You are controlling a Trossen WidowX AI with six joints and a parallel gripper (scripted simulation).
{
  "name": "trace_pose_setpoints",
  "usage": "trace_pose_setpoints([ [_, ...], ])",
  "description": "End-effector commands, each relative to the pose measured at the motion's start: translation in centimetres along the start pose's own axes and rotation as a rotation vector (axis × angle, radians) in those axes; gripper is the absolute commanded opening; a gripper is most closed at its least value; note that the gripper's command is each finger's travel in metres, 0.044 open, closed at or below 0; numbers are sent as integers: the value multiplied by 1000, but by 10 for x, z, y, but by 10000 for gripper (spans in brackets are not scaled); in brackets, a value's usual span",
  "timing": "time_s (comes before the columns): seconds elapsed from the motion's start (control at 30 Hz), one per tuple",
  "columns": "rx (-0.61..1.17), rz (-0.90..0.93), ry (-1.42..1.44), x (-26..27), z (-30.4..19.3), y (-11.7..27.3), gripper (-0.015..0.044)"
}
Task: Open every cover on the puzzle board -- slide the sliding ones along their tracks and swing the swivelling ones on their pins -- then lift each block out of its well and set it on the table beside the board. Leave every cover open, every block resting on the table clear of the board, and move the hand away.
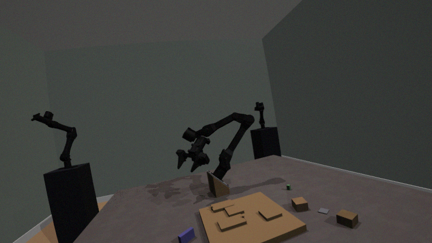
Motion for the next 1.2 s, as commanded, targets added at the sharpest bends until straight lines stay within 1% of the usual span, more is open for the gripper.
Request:
trace_pose_setpoints([
  [0.0,0,-1,3,0,0,0,374],
  [0.13,-8,-13,76,-5,-5,-1,269],
  [0.47,-45,-66,452,-30,-31,-6,6],
  [0.67,-58,-103,641,-43,-42,-9,0],
  [1.17,-76,-261,1207,-98,-70,-22,0],
])
Point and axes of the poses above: the point midway between the two fingers, 35 mm back from their tips, its own y axis back along the fingers, its own x axis across the jaws, z = x × y, the point moved 2 cm from there along y, back along the fingers, and after that the axes turned 5 degrees about -y, right-handed, at the moved point
